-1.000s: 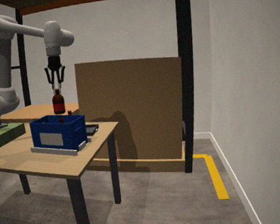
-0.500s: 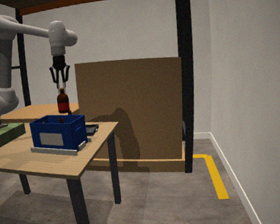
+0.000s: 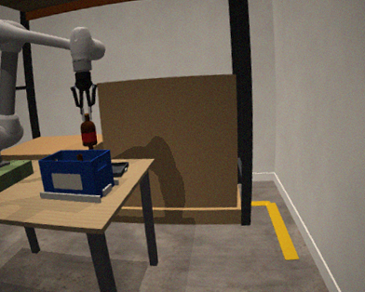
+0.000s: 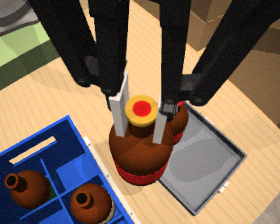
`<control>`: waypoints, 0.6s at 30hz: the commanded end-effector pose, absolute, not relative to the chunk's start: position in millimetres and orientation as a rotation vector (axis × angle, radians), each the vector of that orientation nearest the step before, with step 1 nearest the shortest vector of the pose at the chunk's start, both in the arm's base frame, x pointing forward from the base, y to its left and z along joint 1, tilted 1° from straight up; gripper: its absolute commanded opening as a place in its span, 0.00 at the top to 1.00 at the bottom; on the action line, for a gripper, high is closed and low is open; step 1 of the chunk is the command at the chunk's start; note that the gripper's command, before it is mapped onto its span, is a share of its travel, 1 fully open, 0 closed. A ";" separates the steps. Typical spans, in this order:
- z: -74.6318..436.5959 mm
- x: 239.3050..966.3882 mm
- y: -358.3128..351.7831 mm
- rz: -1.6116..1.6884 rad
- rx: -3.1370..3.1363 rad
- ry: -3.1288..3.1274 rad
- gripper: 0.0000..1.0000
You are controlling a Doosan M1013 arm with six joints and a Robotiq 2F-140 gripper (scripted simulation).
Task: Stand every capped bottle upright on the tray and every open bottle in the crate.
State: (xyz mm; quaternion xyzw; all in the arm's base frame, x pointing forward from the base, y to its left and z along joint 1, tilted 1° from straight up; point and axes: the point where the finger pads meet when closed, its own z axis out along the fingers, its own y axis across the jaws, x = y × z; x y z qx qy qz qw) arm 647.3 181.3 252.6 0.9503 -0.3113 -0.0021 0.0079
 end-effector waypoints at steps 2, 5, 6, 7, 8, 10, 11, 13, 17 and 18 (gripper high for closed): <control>253.7 652.9 189.9 -0.005 2.971 -0.973 1.00; 254.1 657.6 197.0 -0.005 2.972 -0.974 1.00; 254.3 659.1 199.4 -0.005 2.972 -0.974 1.00; 254.4 660.7 201.7 -0.005 2.972 -0.974 1.00; 254.6 662.2 204.1 -0.005 2.972 -0.974 1.00; 254.9 665.3 208.9 -0.004 2.972 -0.974 1.00; 255.0 666.9 211.2 -0.004 2.972 -0.974 1.00; 255.3 670.0 216.0 -0.004 2.973 -0.975 1.00; 253.0 667.9 213.0 -0.005 2.971 -0.973 1.00; 253.2 669.0 215.3 -0.005 2.971 -0.973 1.00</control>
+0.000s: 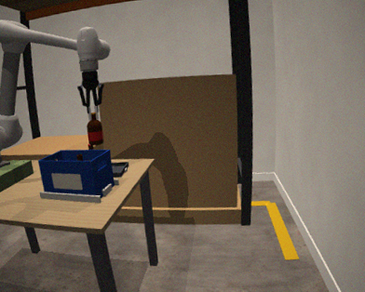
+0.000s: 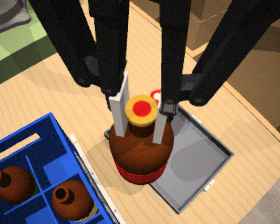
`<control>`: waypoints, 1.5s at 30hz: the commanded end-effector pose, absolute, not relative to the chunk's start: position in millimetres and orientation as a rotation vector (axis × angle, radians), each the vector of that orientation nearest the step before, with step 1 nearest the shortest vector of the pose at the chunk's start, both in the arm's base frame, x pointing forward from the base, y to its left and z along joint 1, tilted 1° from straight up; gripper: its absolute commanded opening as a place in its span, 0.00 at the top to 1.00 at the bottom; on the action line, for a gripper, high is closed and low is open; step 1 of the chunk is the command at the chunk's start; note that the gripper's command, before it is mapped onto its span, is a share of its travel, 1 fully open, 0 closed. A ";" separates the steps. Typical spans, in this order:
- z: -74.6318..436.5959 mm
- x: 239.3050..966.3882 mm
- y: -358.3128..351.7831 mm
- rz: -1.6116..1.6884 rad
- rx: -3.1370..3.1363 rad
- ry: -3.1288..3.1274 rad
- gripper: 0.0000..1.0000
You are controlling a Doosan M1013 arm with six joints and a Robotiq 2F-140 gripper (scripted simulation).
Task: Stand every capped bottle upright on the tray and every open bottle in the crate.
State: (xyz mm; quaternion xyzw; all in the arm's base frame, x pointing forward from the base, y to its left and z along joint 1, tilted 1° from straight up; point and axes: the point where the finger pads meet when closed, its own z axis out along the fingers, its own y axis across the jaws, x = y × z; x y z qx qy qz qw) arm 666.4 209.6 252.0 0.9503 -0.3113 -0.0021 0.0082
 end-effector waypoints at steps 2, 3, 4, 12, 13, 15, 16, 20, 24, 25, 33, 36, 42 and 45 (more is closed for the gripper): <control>253.5 671.2 219.9 -0.005 2.971 -0.973 1.00; 253.6 672.3 222.1 -0.005 2.971 -0.974 1.00; 253.8 673.4 224.4 -0.005 2.972 -0.974 1.00; 254.9 682.2 242.6 -0.004 2.973 -0.975 1.00; 254.9 682.2 242.6 -0.004 2.973 -0.975 1.00; 252.5 678.9 237.2 -0.005 2.971 -0.973 1.00; 252.7 678.9 239.2 -0.005 2.971 -0.973 1.00; 253.3 678.9 247.4 -0.005 2.971 -0.973 1.00; 253.9 678.9 255.6 -0.004 2.972 -0.974 1.00; 254.1 678.9 257.6 -0.004 2.972 -0.974 1.00; 252.5 677.3 262.6 -0.005 2.970 -0.973 1.00; 252.9 676.8 268.6 -0.005 2.971 -0.973 1.00; 253.8 675.7 280.6 -0.004 2.972 -0.974 1.00; 254.2 675.2 286.7 -0.004 2.973 -0.975 1.00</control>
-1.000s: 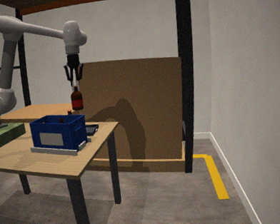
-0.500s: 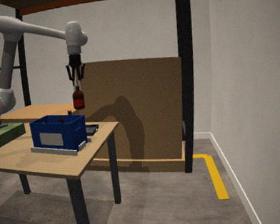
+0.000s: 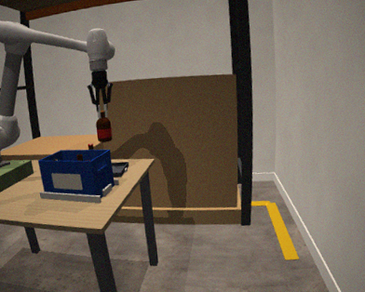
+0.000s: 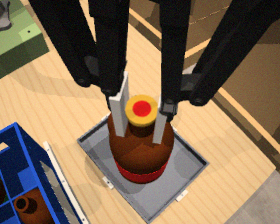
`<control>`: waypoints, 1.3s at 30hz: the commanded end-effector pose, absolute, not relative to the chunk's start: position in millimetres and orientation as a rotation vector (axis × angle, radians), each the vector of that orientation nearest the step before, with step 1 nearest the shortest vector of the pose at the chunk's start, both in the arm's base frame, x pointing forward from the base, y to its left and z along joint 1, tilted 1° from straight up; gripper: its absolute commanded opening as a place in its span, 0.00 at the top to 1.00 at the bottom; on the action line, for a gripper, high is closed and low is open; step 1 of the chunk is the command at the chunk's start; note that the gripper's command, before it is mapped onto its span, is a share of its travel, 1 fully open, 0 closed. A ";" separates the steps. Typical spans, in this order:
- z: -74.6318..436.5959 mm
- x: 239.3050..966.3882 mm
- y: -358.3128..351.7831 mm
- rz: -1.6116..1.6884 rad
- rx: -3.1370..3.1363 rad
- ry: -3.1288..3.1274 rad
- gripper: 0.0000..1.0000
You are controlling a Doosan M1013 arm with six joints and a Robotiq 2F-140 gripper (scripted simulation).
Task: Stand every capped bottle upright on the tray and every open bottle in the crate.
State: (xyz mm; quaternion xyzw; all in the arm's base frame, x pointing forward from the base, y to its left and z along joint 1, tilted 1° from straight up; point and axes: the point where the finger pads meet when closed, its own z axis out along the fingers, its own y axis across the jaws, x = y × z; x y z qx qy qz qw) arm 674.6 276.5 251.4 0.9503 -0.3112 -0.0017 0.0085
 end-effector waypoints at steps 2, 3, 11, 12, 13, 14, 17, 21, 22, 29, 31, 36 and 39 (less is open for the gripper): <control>254.4 675.0 288.7 -0.004 2.973 -0.975 1.00; 254.4 675.0 288.7 -0.004 2.973 -0.975 1.00; 253.1 671.7 297.2 -0.004 2.971 -0.974 1.00; 253.2 671.4 299.2 -0.004 2.972 -0.974 1.00; 253.4 671.1 301.2 -0.004 2.972 -0.974 1.00; 253.5 670.8 303.2 -0.004 2.972 -0.974 1.00; 254.0 669.9 309.1 -0.004 2.973 -0.975 1.00; 251.8 669.1 305.2 -0.004 2.970 -0.972 1.00; 251.9 668.9 306.7 -0.004 2.970 -0.972 1.00; 253.0 667.9 317.0 -0.004 2.972 -0.974 1.00; 253.3 667.6 320.0 -0.004 2.972 -0.974 1.00; 253.9 667.0 325.9 -0.004 2.973 -0.975 1.00; 251.8 666.5 320.2 -0.004 2.970 -0.972 1.00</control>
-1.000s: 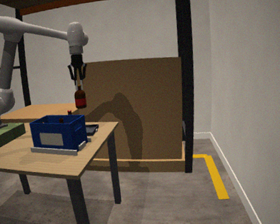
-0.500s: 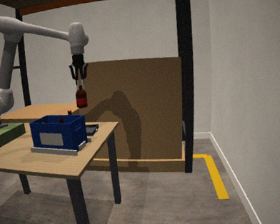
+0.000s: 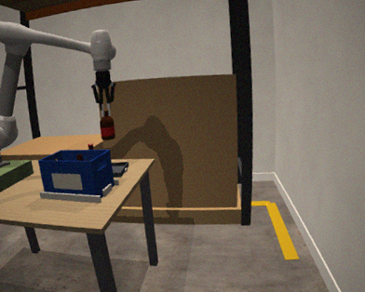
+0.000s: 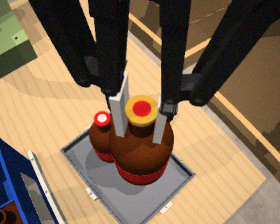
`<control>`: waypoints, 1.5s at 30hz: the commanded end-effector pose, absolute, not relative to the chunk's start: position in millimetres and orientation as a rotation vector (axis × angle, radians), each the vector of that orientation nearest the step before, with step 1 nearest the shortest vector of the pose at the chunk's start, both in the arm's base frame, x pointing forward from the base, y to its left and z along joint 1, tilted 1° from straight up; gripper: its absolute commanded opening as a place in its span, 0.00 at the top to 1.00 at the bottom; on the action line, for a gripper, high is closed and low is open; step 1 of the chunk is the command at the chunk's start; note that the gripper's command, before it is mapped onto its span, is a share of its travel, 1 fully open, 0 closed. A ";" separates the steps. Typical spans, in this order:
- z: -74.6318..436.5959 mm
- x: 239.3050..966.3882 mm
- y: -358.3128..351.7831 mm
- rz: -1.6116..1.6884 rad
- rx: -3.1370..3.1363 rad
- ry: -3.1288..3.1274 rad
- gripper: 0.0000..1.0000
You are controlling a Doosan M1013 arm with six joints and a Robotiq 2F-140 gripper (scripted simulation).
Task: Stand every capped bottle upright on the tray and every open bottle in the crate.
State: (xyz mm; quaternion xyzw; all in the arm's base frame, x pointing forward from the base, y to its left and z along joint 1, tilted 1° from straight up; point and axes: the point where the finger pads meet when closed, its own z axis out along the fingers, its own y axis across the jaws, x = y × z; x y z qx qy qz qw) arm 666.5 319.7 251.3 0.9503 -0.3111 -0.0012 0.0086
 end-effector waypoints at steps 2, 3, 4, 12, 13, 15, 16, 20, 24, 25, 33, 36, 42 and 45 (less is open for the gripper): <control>252.1 666.4 321.1 -0.004 2.970 -0.973 1.00; 252.3 666.4 321.5 -0.004 2.971 -0.973 1.00; 252.4 666.4 322.0 -0.004 2.971 -0.973 1.00; 253.8 666.4 325.6 -0.004 2.973 -0.974 1.00; 253.9 666.4 326.0 -0.004 2.973 -0.975 1.00; 253.9 666.4 326.0 -0.004 2.973 -0.975 1.00; 249.6 665.8 321.6 -0.004 2.970 -0.972 1.00; 241.6 665.5 323.1 -0.004 2.971 -0.973 1.00; 233.6 665.2 324.5 -0.004 2.971 -0.974 1.00; 231.6 665.1 324.8 -0.004 2.972 -0.974 1.00; 227.2 667.8 324.0 0.004 2.974 -0.974 1.00; 221.2 666.4 324.7 0.002 2.973 -0.974 1.00; 209.2 663.6 326.2 -0.001 2.973 -0.974 1.00; 203.2 662.2 326.9 -0.003 2.973 -0.975 1.00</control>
